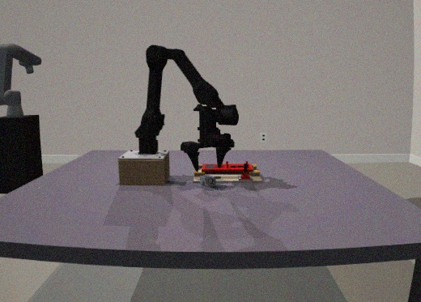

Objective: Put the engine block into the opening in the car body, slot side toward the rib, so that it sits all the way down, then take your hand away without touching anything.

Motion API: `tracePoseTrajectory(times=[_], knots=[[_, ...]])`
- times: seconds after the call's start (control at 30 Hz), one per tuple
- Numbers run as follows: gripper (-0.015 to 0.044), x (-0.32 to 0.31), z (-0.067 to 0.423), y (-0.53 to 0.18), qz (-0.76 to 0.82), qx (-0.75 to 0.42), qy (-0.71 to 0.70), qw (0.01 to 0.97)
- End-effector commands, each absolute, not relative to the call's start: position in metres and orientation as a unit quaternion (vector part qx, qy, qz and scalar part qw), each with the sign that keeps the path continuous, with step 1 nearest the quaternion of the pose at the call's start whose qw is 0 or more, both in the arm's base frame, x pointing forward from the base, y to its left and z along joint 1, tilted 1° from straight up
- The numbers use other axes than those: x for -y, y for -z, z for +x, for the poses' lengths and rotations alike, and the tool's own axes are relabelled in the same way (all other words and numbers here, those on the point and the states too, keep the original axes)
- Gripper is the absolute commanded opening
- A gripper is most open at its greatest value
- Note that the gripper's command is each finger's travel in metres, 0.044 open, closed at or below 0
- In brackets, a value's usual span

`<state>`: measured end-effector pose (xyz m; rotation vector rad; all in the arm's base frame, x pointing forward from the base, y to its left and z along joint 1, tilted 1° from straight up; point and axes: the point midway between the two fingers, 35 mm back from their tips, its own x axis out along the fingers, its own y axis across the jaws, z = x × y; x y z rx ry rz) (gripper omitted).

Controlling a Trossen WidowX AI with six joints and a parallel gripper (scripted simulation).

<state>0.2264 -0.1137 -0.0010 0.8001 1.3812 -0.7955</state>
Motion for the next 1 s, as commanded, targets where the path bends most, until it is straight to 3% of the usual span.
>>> tracePoseTrajectory(times=[0.0,0.43,0.97], knots=[[0.044,0.1136,0.2263,0.0018,0.349,-0.603,0.347,0.628],[0.044,0.1136,0.2263,0.0017,0.342,-0.607,0.34,0.632],[0.044,0.1136,0.2263,0.0006,0.159,-0.676,0.164,0.7]])
